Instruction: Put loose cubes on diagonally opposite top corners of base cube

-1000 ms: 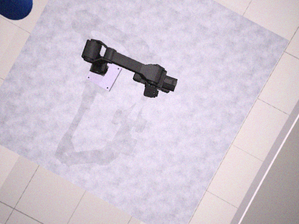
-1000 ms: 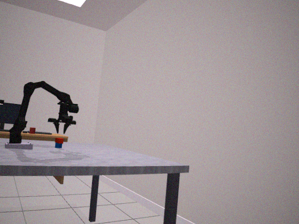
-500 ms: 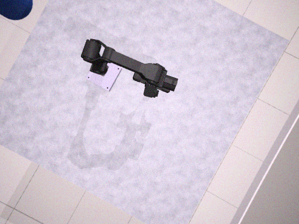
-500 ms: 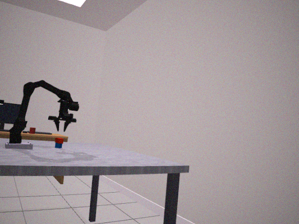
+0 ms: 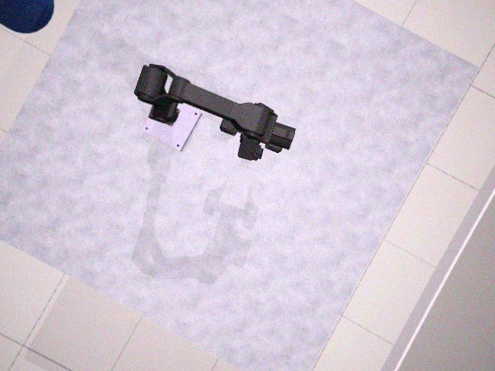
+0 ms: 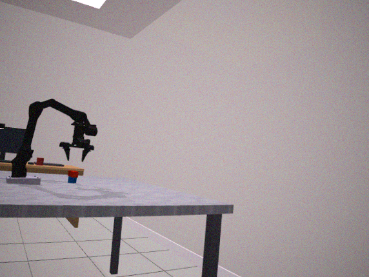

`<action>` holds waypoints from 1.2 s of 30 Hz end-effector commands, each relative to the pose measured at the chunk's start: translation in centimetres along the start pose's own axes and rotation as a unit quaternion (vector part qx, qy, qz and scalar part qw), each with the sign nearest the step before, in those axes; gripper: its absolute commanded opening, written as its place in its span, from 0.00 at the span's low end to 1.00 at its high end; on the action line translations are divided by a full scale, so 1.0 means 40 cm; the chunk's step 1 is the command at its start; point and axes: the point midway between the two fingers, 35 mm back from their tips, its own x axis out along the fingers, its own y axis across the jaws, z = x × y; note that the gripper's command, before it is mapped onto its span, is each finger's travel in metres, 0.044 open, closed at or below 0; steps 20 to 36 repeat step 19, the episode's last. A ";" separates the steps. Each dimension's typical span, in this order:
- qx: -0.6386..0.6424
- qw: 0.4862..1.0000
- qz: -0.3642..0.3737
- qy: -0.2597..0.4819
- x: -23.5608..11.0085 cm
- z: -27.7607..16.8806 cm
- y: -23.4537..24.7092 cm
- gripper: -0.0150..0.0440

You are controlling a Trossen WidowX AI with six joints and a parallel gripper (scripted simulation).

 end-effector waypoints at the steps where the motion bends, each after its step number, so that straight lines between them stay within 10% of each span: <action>1: -0.002 1.000 0.000 0.001 -0.002 -0.082 -0.005 0.93; 9: -0.003 1.000 -0.002 0.007 -0.010 -0.346 -0.081 0.93; 36: -0.003 1.000 -0.002 0.007 -0.010 -0.352 -0.084 0.93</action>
